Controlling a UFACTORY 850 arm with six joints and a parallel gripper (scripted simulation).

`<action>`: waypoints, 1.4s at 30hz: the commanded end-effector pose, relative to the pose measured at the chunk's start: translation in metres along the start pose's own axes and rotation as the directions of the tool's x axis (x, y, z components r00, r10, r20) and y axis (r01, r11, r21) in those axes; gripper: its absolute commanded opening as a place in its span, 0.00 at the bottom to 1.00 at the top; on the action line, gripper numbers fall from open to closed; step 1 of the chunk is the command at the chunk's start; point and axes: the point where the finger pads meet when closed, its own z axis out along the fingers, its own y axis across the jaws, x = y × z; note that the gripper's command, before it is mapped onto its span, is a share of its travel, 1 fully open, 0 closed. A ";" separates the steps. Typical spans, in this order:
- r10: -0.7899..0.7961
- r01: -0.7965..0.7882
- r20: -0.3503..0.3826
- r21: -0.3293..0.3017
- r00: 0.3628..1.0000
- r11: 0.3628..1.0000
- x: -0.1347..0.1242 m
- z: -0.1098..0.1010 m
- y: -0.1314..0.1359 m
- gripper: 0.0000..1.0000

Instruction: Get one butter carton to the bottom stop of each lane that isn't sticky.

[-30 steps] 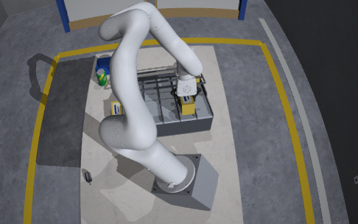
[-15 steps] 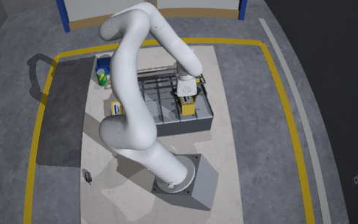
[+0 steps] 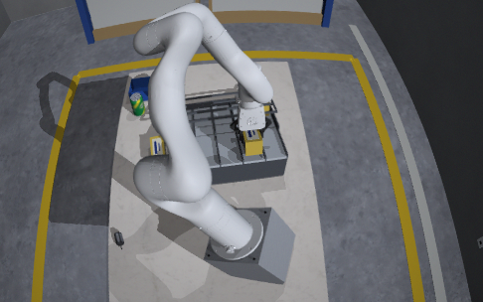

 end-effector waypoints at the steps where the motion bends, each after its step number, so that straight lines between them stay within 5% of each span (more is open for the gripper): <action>1: -0.001 0.001 -0.002 0.001 1.000 1.000 0.001 0.002 0.001 0.00; 42: 0.000 0.000 -0.001 0.000 1.000 1.000 0.000 0.007 0.000 0.00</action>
